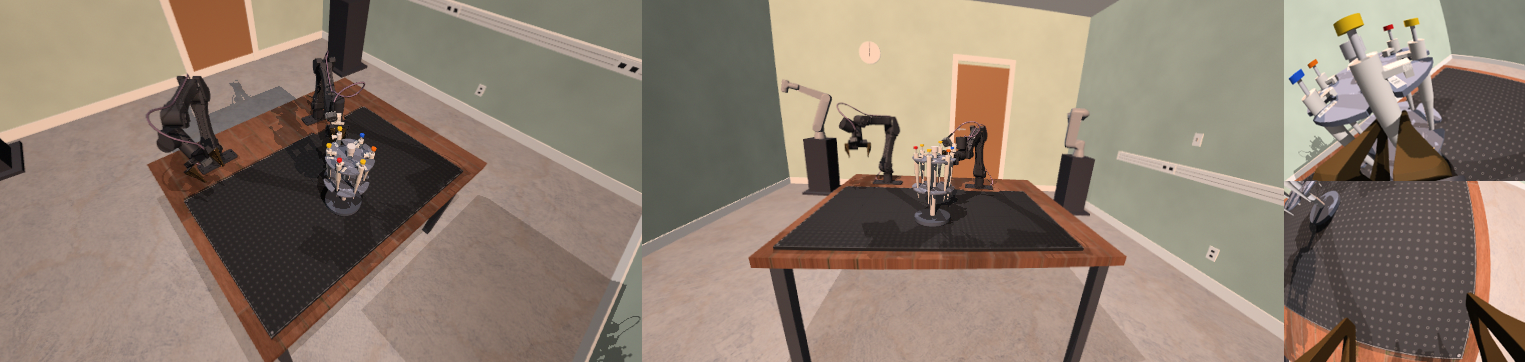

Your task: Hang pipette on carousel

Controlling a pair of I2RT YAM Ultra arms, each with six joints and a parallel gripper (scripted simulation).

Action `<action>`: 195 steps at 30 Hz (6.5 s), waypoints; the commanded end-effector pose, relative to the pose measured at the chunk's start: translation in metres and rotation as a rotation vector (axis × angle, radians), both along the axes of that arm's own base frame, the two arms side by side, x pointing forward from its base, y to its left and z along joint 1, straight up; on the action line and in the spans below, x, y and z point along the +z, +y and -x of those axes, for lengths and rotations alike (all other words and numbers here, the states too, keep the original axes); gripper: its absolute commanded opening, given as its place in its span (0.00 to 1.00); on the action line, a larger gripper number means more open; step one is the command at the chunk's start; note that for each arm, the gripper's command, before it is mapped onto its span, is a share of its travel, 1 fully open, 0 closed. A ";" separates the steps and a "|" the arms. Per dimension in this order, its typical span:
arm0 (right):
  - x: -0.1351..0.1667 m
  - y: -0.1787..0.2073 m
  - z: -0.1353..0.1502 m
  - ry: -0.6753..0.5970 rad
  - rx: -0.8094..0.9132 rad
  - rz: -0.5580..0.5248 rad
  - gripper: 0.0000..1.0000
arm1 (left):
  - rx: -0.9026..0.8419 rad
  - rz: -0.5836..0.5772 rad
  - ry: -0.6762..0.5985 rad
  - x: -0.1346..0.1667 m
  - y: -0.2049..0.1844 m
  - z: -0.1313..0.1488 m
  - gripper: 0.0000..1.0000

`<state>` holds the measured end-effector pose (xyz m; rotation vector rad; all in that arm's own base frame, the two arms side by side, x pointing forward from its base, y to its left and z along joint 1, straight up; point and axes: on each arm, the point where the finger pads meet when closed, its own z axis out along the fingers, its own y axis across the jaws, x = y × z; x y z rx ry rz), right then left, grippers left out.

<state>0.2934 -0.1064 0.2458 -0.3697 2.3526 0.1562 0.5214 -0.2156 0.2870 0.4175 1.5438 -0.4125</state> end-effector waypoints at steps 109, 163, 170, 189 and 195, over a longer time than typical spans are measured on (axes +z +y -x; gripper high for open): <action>0.007 -0.003 -0.004 -0.029 0.006 0.005 1.00 | -0.001 0.027 -0.059 0.029 0.000 -0.019 0.12; 0.007 -0.003 -0.004 -0.029 0.006 0.005 1.00 | 0.197 0.026 -0.057 0.025 0.001 -0.021 0.12; 0.007 -0.003 -0.004 -0.029 0.006 0.005 1.00 | 0.197 0.026 -0.057 0.025 0.001 -0.021 0.12; 0.007 -0.003 -0.004 -0.029 0.006 0.005 1.00 | 0.381 0.044 -0.069 0.035 0.001 -0.017 0.12; 0.007 -0.003 -0.004 -0.029 0.006 0.005 1.00 | 0.388 0.033 -0.054 0.025 0.003 -0.022 0.12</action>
